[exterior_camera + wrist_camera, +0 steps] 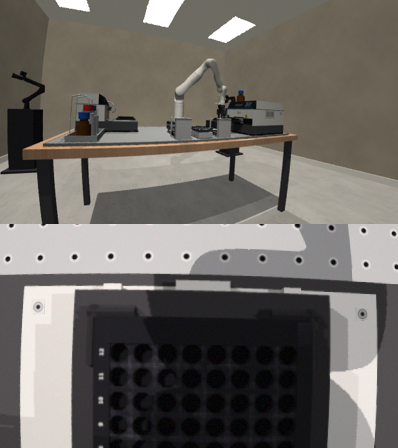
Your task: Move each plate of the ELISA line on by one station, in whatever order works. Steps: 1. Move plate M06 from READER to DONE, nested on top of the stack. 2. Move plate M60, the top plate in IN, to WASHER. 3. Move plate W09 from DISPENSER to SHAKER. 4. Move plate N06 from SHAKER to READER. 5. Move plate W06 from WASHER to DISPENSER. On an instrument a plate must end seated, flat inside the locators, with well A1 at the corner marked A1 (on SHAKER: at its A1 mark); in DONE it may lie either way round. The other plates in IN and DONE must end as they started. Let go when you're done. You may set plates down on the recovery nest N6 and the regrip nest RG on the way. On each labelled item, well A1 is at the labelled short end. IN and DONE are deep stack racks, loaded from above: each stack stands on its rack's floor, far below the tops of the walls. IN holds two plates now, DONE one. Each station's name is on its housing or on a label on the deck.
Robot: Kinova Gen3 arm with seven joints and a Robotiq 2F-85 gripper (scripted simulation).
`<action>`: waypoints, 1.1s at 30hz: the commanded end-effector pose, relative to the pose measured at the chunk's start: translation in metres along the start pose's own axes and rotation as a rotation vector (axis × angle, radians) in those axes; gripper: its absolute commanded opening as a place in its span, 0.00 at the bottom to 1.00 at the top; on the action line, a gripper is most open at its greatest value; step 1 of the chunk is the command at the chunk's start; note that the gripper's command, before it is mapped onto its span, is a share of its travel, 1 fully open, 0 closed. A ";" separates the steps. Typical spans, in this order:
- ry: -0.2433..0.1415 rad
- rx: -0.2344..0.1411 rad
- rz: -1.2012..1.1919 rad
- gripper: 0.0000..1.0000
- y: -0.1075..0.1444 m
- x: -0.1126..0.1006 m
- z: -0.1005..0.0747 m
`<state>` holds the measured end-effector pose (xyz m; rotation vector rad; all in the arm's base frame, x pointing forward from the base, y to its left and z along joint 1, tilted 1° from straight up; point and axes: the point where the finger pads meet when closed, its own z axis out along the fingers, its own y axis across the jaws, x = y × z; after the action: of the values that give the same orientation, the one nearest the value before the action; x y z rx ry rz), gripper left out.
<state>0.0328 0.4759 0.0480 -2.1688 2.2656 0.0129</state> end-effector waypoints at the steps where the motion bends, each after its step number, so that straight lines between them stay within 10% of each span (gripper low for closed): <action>1: -0.002 0.000 0.000 0.94 0.000 -0.001 -0.002; 33: -0.002 0.000 0.000 0.94 0.000 0.000 -0.016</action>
<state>0.0328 0.4758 0.0608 -2.1687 2.2655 0.0129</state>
